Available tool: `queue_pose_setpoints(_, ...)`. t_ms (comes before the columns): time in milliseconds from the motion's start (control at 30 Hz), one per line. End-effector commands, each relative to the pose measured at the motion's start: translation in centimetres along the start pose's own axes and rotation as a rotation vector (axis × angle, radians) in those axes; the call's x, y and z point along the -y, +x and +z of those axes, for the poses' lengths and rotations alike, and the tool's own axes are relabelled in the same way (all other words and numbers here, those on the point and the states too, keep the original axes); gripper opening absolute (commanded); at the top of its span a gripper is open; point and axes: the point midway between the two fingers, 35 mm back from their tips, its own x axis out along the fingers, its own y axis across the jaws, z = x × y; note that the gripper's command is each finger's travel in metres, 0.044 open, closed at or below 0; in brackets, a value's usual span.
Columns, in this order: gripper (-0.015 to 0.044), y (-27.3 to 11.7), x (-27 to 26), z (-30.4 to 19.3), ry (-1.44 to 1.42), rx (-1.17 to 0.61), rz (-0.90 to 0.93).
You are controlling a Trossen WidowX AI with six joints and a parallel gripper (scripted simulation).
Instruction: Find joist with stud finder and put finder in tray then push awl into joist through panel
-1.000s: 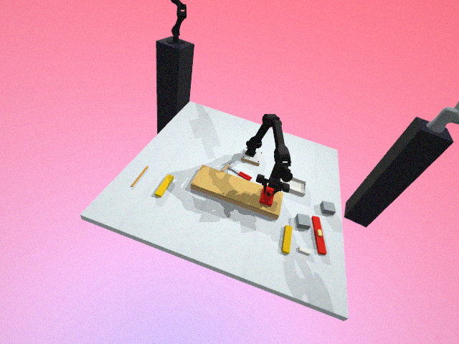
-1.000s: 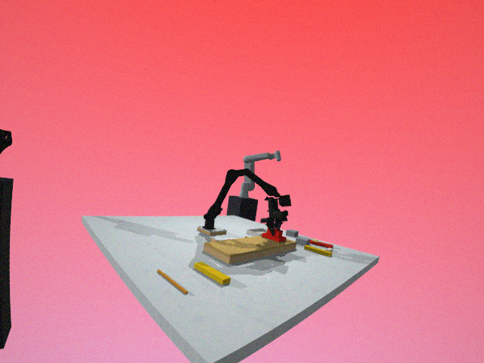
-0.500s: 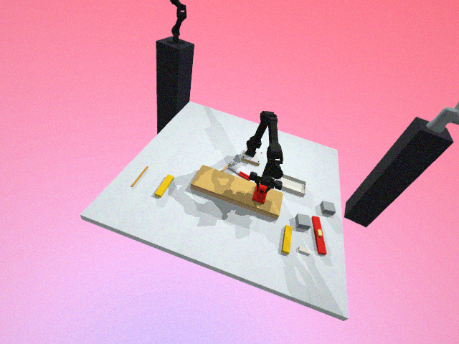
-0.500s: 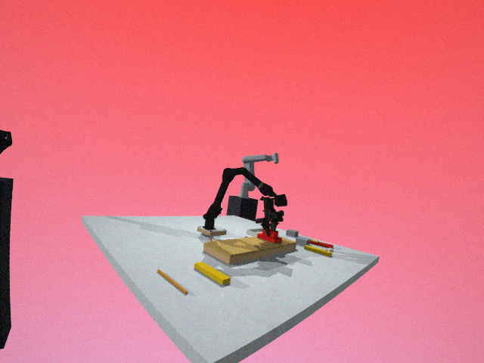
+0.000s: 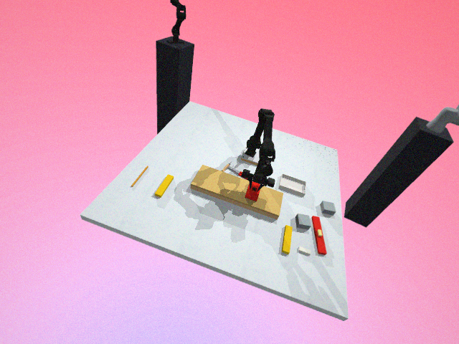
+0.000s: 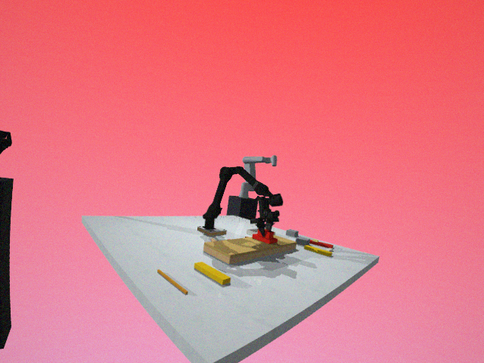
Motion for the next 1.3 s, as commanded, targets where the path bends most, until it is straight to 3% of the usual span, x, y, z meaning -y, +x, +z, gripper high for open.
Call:
queue_pose_setpoints(0, 0.0, 0.0, 1.3, -0.1, 0.002, 0.0, -0.002)
queue_pose_setpoints(1267, 0.0, 0.0, 12.2, -0.1, -0.001, 0.0, -0.014)
